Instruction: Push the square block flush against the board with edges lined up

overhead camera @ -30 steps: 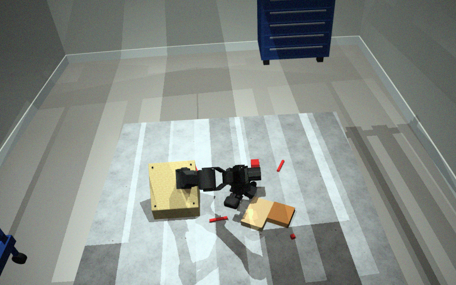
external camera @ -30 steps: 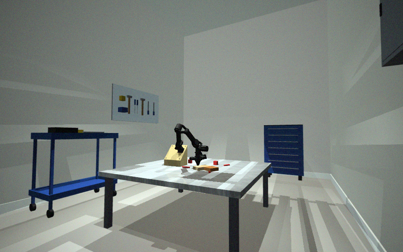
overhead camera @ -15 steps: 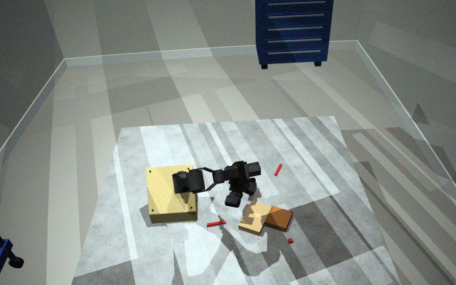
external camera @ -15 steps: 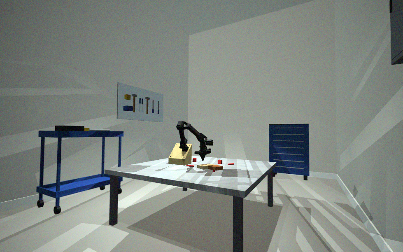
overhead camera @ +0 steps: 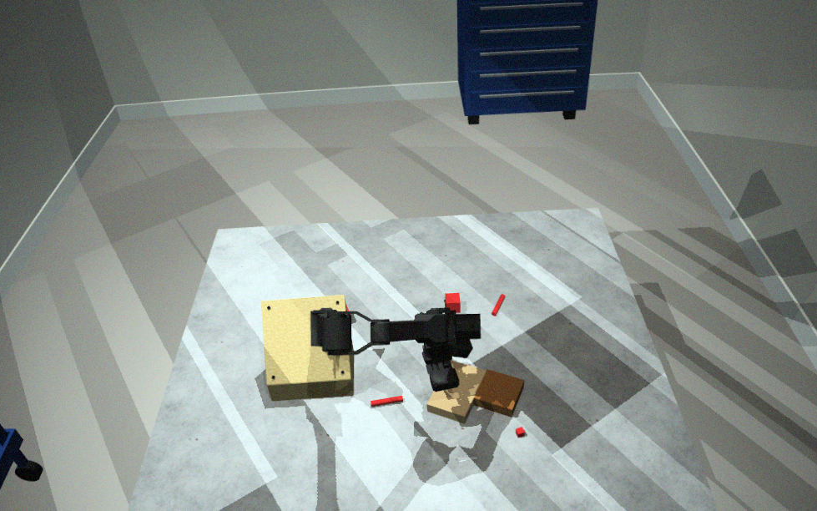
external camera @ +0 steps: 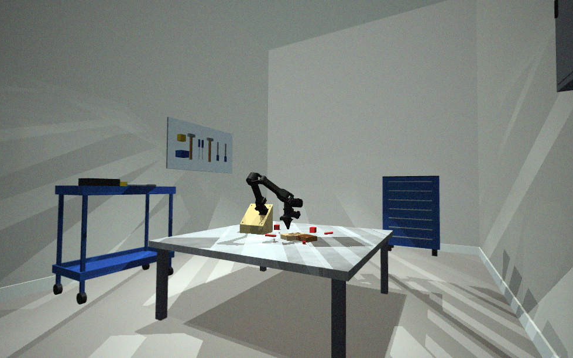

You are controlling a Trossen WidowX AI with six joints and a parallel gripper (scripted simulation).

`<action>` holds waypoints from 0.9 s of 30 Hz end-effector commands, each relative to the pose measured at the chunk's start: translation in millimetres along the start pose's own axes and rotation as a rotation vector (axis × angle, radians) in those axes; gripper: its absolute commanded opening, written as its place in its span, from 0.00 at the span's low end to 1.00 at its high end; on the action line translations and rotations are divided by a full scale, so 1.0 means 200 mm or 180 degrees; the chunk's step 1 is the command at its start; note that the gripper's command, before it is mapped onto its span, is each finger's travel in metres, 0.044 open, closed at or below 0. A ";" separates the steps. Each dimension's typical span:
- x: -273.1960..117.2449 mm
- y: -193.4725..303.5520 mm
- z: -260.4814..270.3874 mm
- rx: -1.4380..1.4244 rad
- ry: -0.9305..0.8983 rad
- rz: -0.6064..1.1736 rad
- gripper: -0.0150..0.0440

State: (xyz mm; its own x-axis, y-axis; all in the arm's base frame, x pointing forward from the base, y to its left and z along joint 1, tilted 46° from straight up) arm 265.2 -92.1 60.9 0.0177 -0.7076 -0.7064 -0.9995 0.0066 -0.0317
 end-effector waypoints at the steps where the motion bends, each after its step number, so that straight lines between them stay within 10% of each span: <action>1: 0.00 -0.02 -0.09 -0.0409 -0.0008 -0.0003 0.25; 27: 0.08 -0.04 -0.52 -0.2303 0.0049 0.0031 0.25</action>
State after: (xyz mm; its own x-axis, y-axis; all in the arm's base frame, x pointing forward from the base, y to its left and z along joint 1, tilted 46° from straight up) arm 271.0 -162.9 135.6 0.0244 -0.7246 -0.6887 -0.7725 -0.4509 0.4471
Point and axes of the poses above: the point midway between the two fingers, 35 mm back from their tips, its own x axis out along the fingers, its own z axis across the jaws, y = z × x, the point moved 4 cm from there along -x, back along the fingers, and after that the axes turned 10 degrees about x, right-handed, at the moved point
